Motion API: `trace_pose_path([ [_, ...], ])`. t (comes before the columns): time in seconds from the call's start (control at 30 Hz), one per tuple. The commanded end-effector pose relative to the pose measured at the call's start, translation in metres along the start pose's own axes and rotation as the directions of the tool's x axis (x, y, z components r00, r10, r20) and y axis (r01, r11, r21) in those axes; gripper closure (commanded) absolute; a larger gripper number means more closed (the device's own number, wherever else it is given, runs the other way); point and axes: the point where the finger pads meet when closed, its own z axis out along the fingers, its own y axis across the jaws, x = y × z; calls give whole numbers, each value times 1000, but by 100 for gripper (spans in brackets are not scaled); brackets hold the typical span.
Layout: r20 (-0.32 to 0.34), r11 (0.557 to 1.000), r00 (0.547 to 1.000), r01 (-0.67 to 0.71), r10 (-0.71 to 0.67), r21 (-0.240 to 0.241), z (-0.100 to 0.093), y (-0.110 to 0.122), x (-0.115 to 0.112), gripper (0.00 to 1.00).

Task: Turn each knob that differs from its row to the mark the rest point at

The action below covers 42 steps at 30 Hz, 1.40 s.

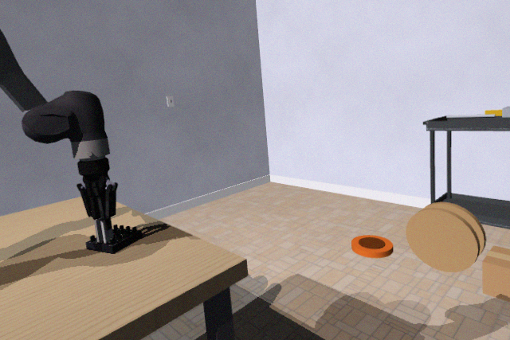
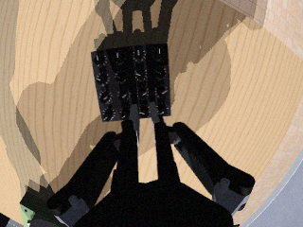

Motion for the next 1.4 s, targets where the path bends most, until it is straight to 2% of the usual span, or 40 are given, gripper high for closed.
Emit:
trace_pose_path([
  [0.0, -2, 1000, 1000, 2, -2, 1, 0, 1, 0, 88],
  [0.3, -2, 1000, 1000, 2, -2, 1, -3, 1, 0, 88],
  [0.87, -2, 1000, 1000, 2, -2, 1, -37, 1, 0, 88],
  [1.37, -2, 1000, 1000, 2, -2, 1, -38, 1, 0, 88],
])
